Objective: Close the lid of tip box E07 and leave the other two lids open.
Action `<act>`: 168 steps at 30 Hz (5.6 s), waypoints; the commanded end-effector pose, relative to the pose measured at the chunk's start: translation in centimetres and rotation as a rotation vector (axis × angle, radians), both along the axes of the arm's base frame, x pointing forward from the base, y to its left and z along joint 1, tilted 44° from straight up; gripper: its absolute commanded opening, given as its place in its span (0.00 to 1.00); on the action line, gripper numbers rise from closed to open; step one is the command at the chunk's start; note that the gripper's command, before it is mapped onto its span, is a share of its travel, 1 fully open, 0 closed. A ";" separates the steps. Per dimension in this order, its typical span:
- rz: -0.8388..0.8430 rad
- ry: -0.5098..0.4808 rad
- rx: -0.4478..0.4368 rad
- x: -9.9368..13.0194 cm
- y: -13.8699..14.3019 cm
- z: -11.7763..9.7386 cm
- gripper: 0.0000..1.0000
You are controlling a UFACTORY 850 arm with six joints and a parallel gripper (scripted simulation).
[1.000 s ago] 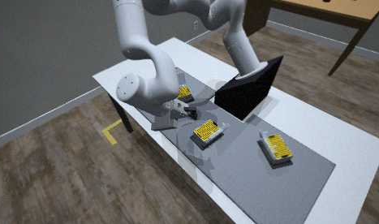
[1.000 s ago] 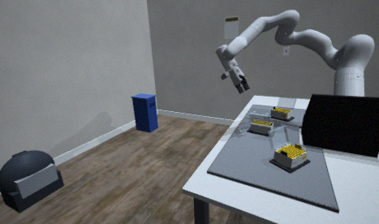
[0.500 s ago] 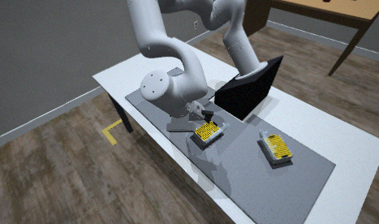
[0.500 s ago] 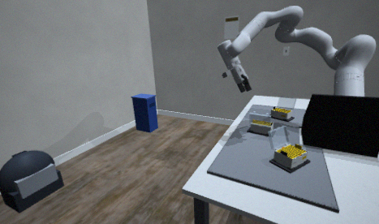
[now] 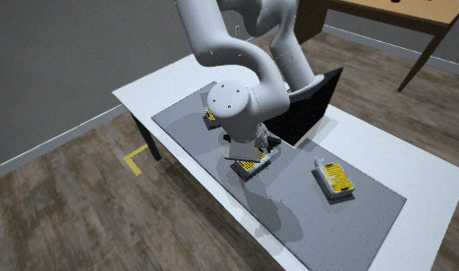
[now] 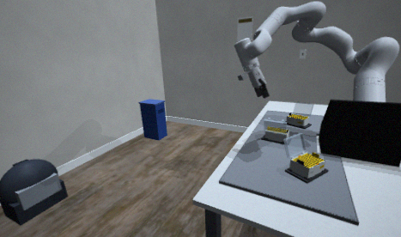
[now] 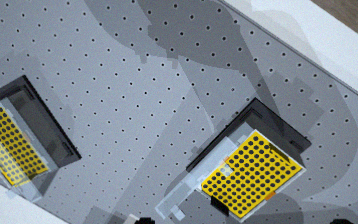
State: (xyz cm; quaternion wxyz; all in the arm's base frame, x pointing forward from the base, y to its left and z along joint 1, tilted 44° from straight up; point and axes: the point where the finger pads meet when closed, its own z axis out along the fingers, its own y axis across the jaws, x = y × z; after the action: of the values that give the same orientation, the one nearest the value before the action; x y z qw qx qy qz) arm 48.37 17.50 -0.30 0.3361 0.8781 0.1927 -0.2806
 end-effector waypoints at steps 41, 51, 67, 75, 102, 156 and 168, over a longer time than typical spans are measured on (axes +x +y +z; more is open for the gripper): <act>0.117 -0.387 -0.201 -9.9 9.8 -7.3 1.00; 0.144 -0.481 -0.220 -13.0 11.7 -9.2 1.00; 0.189 -0.642 -0.228 -17.0 13.5 -11.5 1.00; 0.214 -0.739 -0.220 -19.1 14.2 -12.7 1.00; 0.281 -1.054 -0.123 -27.7 15.5 -17.4 1.00; 0.313 -1.377 0.122 -36.8 9.6 -27.0 1.00; 0.313 -1.377 0.122 -36.6 6.1 -30.6 1.00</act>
State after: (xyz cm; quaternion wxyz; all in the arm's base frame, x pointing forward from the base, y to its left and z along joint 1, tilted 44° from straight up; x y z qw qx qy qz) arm 11.70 24.87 -29.33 0.3691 0.8350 0.0763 0.4010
